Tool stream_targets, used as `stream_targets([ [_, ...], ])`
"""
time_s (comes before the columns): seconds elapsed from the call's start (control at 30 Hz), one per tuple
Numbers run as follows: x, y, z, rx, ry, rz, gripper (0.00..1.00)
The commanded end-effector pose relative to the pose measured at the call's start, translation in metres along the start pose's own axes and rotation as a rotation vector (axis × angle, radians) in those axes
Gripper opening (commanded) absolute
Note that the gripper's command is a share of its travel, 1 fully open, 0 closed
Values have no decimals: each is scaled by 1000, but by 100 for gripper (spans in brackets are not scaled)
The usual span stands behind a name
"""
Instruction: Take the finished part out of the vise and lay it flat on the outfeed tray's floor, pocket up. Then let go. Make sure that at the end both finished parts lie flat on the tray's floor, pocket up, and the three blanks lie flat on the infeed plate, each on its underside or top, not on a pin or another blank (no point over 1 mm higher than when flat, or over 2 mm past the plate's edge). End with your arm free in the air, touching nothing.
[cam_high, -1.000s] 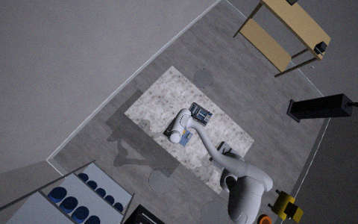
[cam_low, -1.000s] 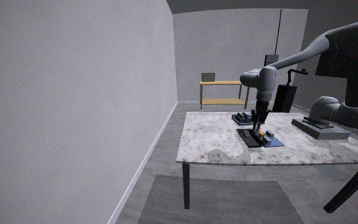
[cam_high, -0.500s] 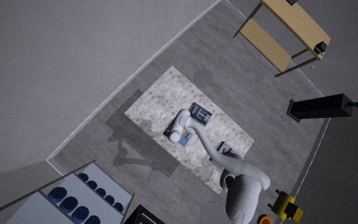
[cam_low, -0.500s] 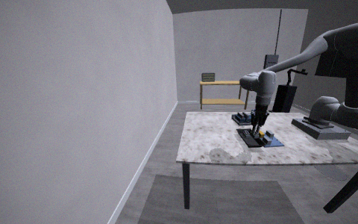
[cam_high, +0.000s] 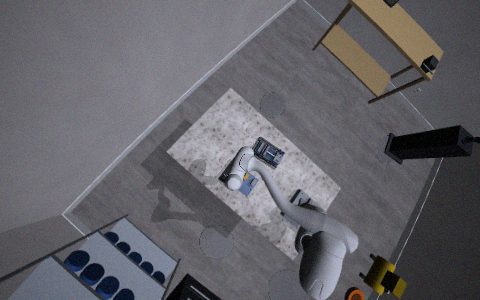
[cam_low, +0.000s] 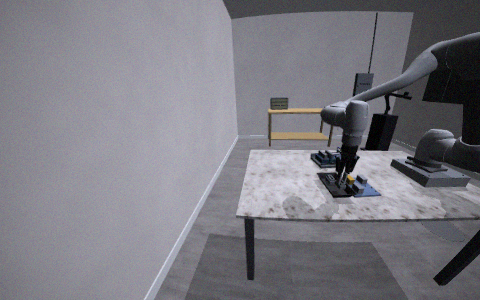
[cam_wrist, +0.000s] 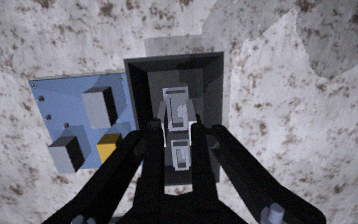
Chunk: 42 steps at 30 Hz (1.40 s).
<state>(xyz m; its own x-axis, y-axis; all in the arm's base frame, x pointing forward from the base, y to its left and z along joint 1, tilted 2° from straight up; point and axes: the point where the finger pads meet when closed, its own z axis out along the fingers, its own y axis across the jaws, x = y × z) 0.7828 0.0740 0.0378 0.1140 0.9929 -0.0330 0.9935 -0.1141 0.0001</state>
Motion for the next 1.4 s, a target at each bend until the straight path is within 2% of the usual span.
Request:
stream_targets([
  [0.0, 0, 0, 3, 0, 0, 0, 0],
  [0.43, 0, 0, 19, 0, 0, 0, 0],
  [1.37, 0, 0, 25, 0, 0, 0, 0],
])
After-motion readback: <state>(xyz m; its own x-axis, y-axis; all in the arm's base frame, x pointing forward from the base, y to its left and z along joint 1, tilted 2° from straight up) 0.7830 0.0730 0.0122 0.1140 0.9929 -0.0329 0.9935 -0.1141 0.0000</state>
